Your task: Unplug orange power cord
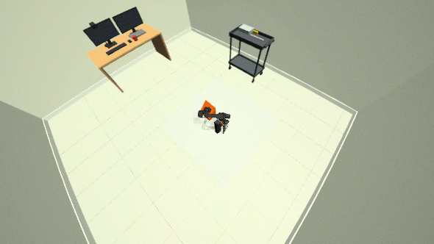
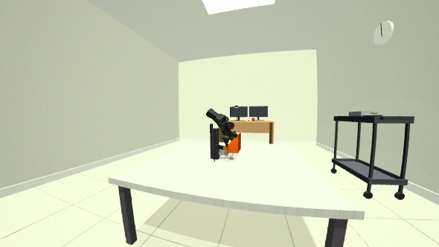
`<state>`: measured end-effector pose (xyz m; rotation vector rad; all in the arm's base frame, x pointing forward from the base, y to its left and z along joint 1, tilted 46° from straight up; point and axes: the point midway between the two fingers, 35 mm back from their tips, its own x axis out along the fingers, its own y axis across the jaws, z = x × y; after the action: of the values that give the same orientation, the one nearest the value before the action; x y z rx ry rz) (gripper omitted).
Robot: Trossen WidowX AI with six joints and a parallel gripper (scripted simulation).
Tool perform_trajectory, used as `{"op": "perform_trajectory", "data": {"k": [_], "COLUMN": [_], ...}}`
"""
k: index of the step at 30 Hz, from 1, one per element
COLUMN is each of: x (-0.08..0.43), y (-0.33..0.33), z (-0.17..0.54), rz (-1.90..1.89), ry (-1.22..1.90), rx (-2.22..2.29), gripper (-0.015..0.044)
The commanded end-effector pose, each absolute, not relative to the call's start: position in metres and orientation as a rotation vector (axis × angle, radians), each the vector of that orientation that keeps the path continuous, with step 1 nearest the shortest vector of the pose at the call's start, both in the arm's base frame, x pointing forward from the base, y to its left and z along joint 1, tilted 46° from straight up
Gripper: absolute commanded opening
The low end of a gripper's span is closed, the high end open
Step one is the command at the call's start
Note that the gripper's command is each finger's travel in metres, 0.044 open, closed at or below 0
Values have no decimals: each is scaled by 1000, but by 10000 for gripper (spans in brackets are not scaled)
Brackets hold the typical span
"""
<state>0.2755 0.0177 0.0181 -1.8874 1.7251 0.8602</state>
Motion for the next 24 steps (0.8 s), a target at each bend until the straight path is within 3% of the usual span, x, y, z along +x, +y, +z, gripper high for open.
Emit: {"op": "perform_trajectory", "data": {"k": [1, 23, 24], "x": [275, 272, 272], "y": [19, 45, 43], "z": [17, -7, -5], "rz": [863, 867, 866], "ry": [1727, 1725, 1726], "rx": [-1888, -1887, -1888], "gripper": [0, 0, 26]}}
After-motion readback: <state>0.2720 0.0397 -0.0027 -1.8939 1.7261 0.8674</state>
